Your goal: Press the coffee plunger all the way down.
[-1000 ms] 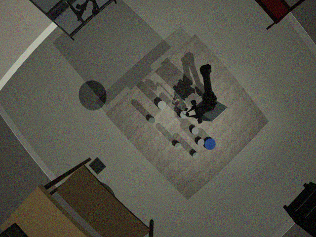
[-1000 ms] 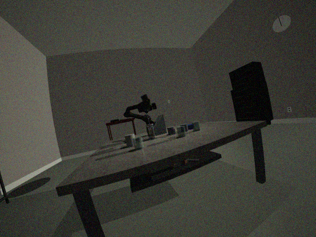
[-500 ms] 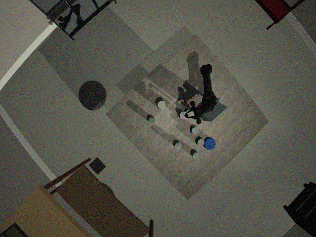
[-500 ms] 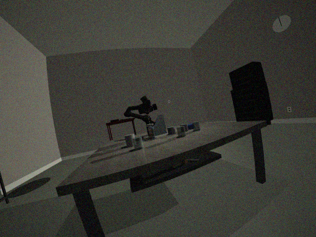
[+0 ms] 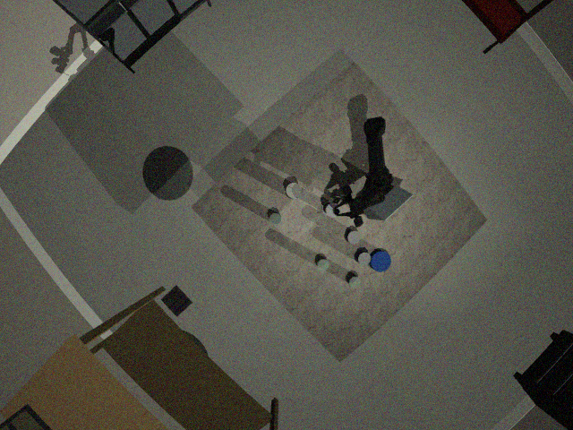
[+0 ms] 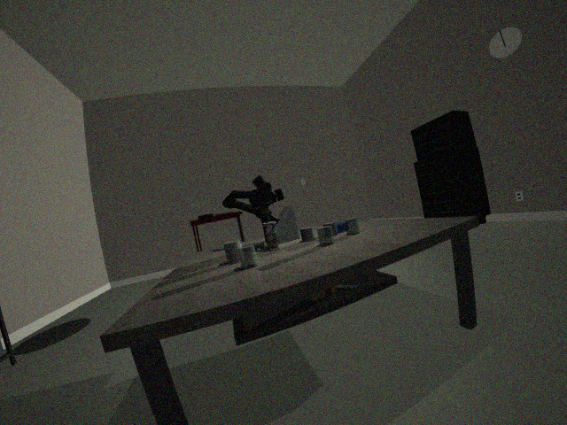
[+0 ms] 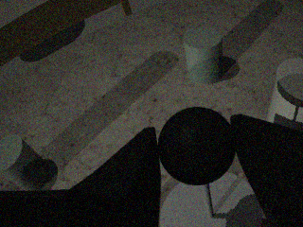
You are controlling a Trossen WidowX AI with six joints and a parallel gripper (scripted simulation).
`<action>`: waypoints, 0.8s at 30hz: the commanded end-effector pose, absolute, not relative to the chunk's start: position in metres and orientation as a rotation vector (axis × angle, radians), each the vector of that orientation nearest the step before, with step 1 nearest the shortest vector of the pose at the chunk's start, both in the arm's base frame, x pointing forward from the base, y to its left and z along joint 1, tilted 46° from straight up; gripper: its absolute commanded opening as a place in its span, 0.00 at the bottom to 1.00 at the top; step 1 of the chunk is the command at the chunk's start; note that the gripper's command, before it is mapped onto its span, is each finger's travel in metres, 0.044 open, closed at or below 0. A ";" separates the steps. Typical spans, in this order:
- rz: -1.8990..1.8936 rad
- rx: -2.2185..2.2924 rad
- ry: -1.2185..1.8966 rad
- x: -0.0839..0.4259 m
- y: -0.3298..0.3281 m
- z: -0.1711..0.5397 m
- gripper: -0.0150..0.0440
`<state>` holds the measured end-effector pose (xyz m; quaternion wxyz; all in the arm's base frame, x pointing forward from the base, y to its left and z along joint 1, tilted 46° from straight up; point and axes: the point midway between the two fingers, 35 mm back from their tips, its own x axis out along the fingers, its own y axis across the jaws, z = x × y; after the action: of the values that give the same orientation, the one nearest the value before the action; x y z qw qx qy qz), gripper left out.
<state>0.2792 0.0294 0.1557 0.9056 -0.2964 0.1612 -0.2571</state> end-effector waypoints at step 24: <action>-0.549 -0.676 0.353 0.286 -0.015 0.112 0.46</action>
<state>0.2918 0.0040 0.1306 0.9093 -0.3008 0.1405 -0.2507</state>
